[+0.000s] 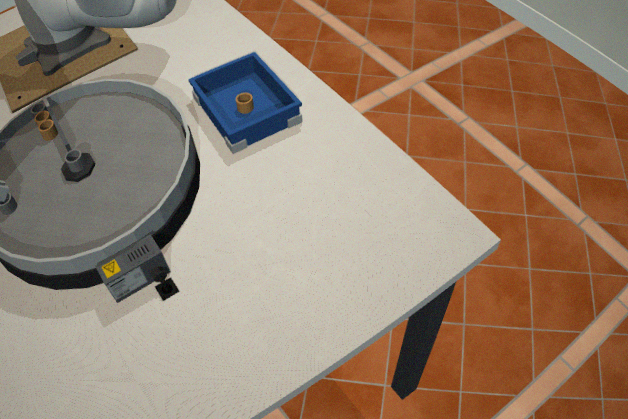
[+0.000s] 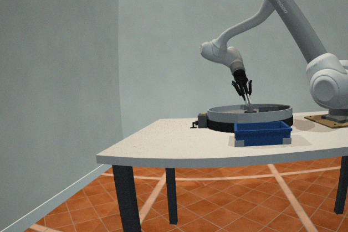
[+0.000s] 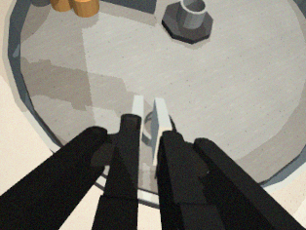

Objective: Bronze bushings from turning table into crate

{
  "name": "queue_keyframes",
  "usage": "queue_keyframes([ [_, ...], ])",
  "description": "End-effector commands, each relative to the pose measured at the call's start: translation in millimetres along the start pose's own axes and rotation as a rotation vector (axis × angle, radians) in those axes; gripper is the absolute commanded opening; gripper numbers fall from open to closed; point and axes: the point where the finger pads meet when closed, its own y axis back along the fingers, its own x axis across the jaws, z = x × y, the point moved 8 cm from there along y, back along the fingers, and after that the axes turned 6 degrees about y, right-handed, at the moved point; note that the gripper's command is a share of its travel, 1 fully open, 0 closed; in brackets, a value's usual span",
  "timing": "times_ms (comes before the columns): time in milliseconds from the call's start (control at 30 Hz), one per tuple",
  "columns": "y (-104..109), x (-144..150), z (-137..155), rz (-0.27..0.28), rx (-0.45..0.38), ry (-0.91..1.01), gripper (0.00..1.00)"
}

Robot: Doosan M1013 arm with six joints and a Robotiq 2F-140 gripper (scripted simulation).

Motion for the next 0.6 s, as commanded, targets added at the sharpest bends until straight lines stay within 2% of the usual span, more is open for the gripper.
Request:
queue_keyframes([
  [0,6,0,-5,0.0,0.0,0.0,0.06],
  [167,31,2,-26,0.0,0.0,0.0,0.06],
  [567,32,2,-26,0.0,0.0,0.0,0.06],
])
